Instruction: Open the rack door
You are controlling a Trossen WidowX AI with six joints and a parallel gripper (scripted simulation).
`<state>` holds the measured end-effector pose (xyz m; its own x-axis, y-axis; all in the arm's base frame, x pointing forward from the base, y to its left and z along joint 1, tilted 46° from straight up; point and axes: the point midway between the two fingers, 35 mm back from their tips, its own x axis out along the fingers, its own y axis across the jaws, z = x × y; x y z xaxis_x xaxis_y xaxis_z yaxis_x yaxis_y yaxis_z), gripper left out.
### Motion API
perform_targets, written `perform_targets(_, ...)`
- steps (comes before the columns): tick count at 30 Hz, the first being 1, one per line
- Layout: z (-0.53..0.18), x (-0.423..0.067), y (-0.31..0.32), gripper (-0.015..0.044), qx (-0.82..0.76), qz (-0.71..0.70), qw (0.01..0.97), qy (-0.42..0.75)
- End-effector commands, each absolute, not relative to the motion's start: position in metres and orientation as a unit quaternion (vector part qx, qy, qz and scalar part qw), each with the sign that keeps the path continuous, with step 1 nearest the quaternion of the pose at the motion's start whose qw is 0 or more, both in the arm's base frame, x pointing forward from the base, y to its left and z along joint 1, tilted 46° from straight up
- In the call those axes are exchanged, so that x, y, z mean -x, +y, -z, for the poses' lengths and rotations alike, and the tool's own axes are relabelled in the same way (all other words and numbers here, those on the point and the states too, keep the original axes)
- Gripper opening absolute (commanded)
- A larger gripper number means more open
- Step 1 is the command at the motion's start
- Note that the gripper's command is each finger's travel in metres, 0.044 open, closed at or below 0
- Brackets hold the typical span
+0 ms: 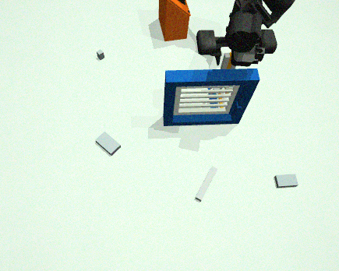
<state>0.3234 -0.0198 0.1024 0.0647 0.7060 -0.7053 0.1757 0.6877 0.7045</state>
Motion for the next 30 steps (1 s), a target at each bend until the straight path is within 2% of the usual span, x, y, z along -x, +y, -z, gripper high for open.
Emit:
perform_targets(1, -0.0974, -0.3220, -0.0128, 0.0286, -0.339, -0.206, 0.644, 0.655)
perform_targets(5, -0.0948, -0.3218, -0.0098, 0.0286, -0.339, -0.206, 0.643, 0.655)
perform_targets(12, -0.0948, -0.3218, -0.0098, 0.0102, -0.339, -0.206, 0.643, 0.655)
perform_targets(25, -0.0948, -0.3218, -0.0098, 0.0016, -0.339, -0.206, 0.643, 0.655)
perform_targets(30, -0.0948, -0.3218, -0.0098, 0.0014, -0.328, -0.216, 0.649, 0.652)
